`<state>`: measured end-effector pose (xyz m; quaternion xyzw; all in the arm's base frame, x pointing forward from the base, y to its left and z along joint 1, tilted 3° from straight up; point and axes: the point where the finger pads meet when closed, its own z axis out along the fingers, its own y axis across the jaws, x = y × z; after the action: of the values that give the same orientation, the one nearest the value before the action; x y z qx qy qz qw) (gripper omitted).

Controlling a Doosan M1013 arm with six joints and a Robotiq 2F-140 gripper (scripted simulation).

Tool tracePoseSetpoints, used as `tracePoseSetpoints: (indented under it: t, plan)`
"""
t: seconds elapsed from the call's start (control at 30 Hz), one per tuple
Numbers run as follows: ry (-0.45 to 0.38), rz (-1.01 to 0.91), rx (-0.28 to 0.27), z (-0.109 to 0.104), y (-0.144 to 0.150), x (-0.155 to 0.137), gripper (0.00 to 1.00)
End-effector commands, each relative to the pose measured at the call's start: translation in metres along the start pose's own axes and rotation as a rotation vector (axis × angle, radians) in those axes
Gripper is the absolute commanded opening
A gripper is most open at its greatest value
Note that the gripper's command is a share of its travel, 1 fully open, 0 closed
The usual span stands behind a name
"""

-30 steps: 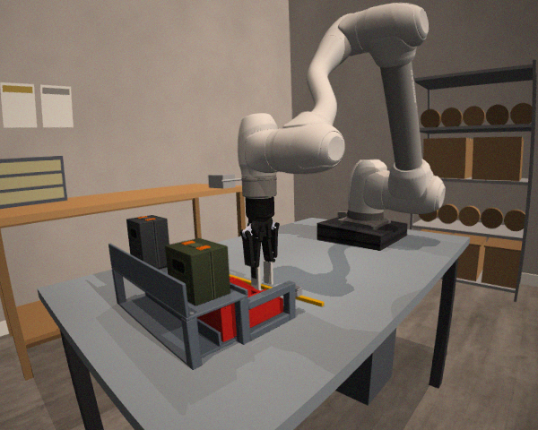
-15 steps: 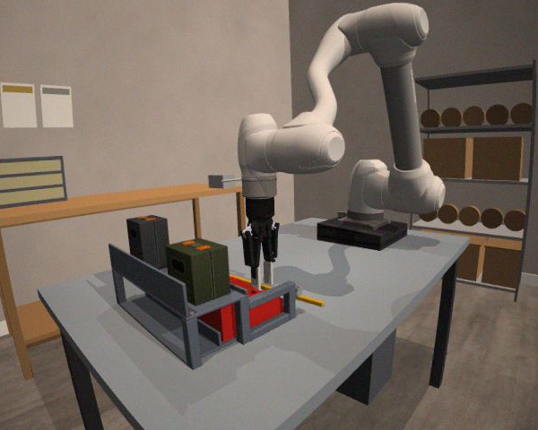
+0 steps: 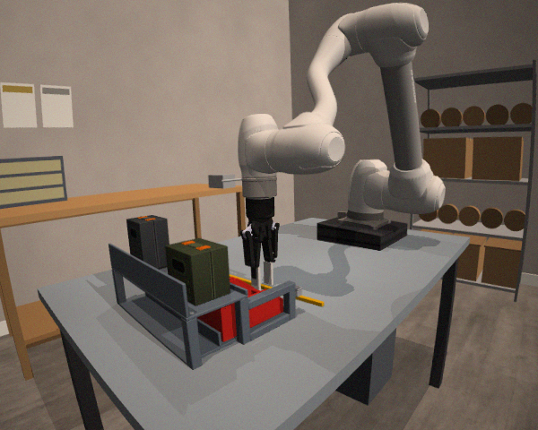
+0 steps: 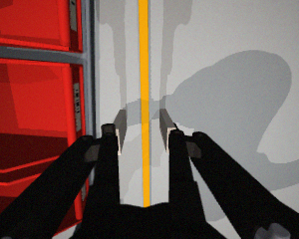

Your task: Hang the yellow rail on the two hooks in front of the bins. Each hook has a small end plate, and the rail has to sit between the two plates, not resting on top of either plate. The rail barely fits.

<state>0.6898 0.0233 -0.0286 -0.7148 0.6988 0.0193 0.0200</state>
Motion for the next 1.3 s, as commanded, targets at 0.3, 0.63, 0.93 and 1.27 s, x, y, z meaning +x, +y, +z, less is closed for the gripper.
tracePoseSetpoints:
  t: [0.3,0.63,0.93,1.27]
  plan:
    - [-0.005,0.001,-0.004,0.0023,0.0026,-0.0025,0.37]
    - [-0.005,0.001,-0.004,0.0036,0.0039,-0.0037,0.37]
    - [-0.005,0.001,-0.004,0.0036,0.0039,-0.0037,0.37]
    - [-0.005,0.001,-0.004,0.0048,0.0052,-0.0049,0.37]
